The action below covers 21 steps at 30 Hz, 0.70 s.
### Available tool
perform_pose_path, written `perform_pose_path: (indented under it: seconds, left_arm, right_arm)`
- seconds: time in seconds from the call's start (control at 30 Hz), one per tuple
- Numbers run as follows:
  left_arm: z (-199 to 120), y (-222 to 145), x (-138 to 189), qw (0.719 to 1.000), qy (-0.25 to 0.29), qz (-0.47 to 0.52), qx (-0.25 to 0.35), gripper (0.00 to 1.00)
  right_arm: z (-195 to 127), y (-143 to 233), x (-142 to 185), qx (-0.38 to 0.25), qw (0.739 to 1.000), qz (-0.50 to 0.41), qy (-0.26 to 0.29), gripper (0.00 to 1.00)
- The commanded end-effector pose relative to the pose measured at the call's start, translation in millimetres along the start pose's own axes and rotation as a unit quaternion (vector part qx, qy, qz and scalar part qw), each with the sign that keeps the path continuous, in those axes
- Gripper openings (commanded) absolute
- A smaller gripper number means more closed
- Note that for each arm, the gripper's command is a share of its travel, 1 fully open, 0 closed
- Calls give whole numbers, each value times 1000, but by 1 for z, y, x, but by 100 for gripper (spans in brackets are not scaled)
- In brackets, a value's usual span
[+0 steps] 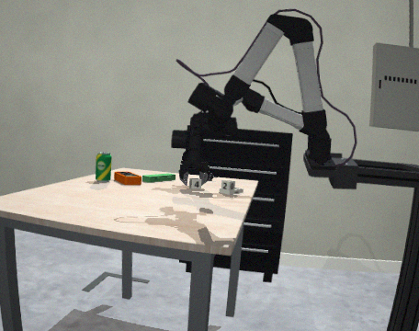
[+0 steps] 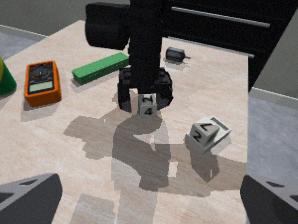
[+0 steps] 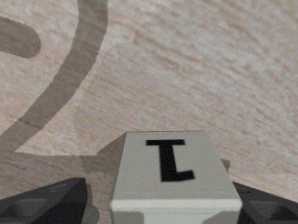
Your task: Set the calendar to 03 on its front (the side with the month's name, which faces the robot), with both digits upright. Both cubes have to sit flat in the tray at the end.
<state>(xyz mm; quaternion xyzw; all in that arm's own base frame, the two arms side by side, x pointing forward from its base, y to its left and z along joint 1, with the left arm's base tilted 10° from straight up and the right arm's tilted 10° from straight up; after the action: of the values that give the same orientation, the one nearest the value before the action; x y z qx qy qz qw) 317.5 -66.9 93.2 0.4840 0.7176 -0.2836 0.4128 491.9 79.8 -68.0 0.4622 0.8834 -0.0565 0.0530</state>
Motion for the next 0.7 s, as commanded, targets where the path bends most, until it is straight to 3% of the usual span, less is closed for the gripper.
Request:
perform_pose_path:
  seconds: [0.0, 0.27, 0.6, 0.67]
  left_arm:
    - [-3, 6, -9, 1000, -12, 15, -1, 100]
    - [-3, 6, -9, 1000, -13, 17, -2, 100]
    - [-3, 6, -9, 1000, -13, 16, -2, 100]
    - [-3, 6, -9, 1000, -13, 16, -2, 100]
  right_arm:
    - [-57, 20, -2, -54, 998, -16, -19, 65]
    - [-60, -8, -7, -6, 1000, -16, -22, 65]
    - [-64, -3, -6, -20, 999, -15, -22, 65]
    - [-51, -4, -8, -5, 1000, -16, -16, 60]
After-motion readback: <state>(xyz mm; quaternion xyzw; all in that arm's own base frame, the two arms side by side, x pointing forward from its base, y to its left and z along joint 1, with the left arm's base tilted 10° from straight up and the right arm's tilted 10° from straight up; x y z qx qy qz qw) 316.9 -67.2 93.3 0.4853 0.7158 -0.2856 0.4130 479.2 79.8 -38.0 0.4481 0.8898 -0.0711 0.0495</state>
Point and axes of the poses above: on each arm, the point where the finger pads meet when closed, its own z axis out along the fingers, its own y axis across the jaws, x = y × z, the point moved 8 cm from there along -z, back along the fingers, and after that the axes turned 4 degrees about -z, right-handed, at the moved point
